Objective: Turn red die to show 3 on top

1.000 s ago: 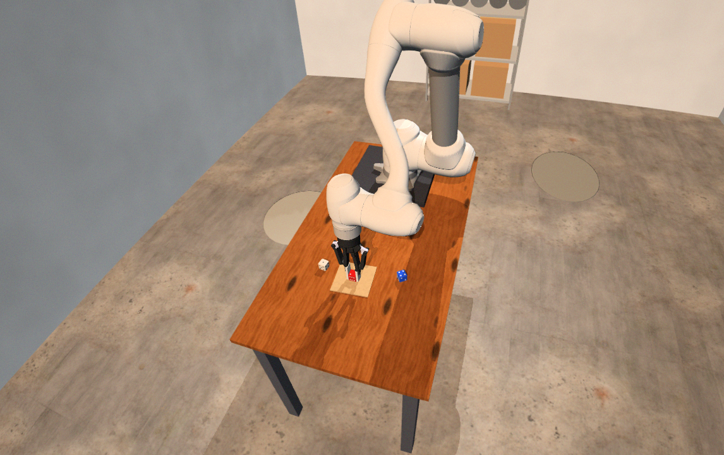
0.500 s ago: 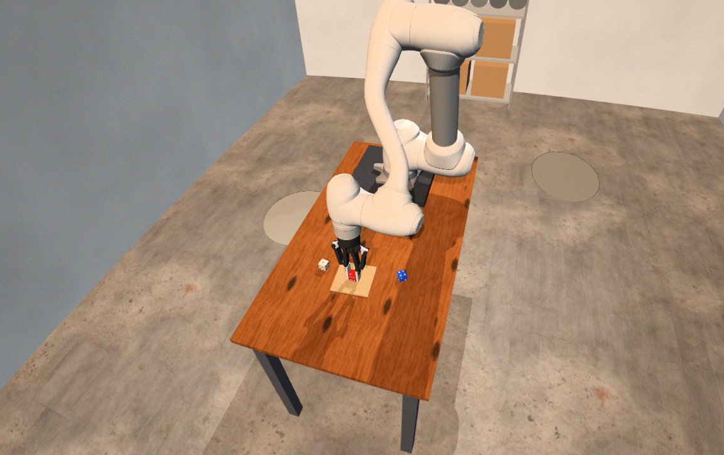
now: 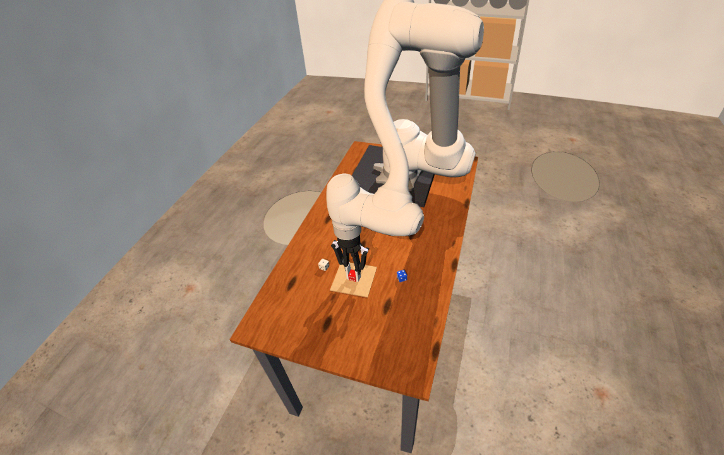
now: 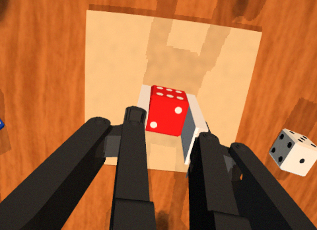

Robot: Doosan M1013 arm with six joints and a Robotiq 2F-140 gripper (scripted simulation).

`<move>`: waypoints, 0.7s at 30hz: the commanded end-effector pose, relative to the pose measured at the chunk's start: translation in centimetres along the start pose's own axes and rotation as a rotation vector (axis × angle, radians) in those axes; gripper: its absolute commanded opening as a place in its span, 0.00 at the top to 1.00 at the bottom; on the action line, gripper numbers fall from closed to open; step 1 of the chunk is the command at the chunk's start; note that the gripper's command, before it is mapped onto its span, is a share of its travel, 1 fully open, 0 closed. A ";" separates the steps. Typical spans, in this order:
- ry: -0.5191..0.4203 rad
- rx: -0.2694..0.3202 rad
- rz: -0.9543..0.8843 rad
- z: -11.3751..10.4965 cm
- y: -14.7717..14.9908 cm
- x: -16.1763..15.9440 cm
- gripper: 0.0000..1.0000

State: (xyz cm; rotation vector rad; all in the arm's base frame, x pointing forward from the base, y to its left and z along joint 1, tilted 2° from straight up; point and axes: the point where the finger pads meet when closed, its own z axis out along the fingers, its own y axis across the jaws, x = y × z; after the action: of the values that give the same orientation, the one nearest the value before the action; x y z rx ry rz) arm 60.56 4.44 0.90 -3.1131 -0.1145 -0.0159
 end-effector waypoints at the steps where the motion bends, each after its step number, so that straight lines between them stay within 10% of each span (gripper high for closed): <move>1: 0.000 0.000 0.000 0.0 0.0 0.0 0.84; 21: 0.000 0.000 0.000 0.0 0.0 0.0 0.79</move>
State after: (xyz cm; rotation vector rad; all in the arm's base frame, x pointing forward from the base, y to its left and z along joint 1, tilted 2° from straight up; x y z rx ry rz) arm 60.56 4.44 0.90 -3.1131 -0.1145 -0.0159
